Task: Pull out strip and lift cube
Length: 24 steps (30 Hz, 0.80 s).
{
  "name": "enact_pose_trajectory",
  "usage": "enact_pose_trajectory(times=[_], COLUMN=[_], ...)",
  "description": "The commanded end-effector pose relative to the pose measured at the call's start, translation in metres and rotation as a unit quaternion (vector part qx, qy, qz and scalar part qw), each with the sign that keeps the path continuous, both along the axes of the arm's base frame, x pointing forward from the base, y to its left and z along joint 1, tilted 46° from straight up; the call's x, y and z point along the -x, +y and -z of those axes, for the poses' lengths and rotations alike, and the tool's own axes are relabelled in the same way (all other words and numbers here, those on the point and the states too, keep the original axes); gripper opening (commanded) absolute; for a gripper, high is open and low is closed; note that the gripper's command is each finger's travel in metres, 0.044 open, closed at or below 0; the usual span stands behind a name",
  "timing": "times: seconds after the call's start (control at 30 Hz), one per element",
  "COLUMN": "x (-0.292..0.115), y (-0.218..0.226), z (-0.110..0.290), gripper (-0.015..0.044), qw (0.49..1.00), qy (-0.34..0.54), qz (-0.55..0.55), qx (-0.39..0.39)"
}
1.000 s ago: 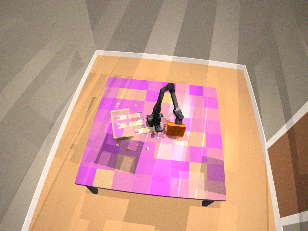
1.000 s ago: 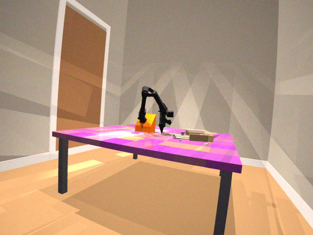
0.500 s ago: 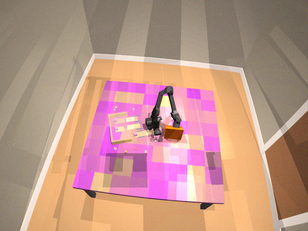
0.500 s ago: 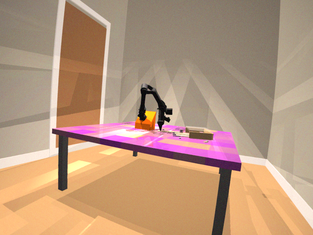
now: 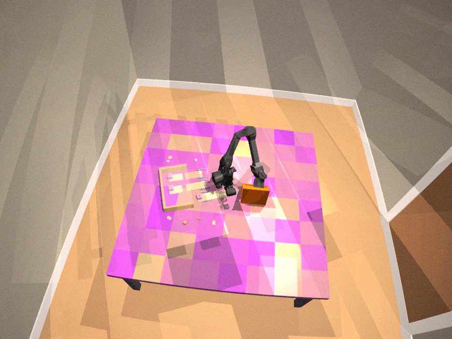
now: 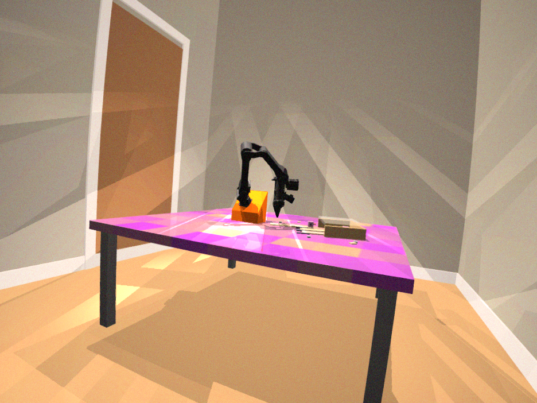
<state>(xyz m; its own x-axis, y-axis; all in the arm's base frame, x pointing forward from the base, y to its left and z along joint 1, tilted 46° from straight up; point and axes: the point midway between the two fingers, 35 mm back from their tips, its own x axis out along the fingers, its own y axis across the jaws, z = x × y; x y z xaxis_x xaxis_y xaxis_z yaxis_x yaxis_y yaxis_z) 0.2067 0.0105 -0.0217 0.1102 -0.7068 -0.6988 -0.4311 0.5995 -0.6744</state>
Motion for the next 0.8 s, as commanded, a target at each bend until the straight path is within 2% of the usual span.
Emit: enact_pose_trajectory(times=[0.0,0.37,0.77], x=[-0.014,-0.05,-0.088], y=[0.007,0.024,0.043], z=[0.002,0.005,0.01], gripper=[0.0157,0.044,0.044], qw=[1.0,1.0,1.0], qy=[0.013,0.012,0.011], qz=[-0.012,-0.012,-0.012], qx=[0.002,0.001,0.001])
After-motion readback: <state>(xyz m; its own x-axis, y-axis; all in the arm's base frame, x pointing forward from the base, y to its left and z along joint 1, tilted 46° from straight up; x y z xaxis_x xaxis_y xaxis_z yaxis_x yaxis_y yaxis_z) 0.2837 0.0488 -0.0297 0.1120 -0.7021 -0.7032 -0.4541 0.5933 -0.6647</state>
